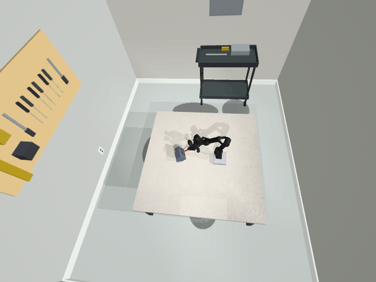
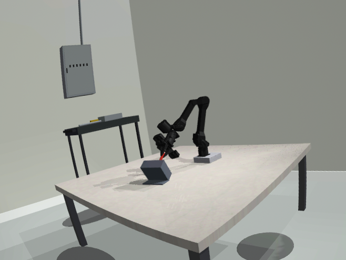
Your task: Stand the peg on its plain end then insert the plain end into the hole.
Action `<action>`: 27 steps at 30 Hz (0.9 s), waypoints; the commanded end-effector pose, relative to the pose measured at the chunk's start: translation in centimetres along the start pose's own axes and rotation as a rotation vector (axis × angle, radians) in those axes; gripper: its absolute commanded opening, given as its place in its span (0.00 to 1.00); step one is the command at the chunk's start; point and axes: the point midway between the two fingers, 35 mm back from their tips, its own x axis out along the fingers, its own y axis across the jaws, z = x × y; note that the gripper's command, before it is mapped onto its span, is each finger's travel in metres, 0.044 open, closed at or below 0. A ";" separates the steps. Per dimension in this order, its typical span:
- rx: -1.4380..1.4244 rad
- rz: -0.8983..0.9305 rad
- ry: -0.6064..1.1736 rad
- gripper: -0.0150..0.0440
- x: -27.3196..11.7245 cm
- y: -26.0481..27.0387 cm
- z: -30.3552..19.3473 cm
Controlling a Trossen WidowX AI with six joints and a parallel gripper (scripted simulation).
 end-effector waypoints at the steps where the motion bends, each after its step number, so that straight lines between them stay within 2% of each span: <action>1: 0.002 0.003 -0.001 0.25 0.3 -0.1 0.0; 27: -0.001 0.014 0.009 0.25 3.1 -0.1 -0.2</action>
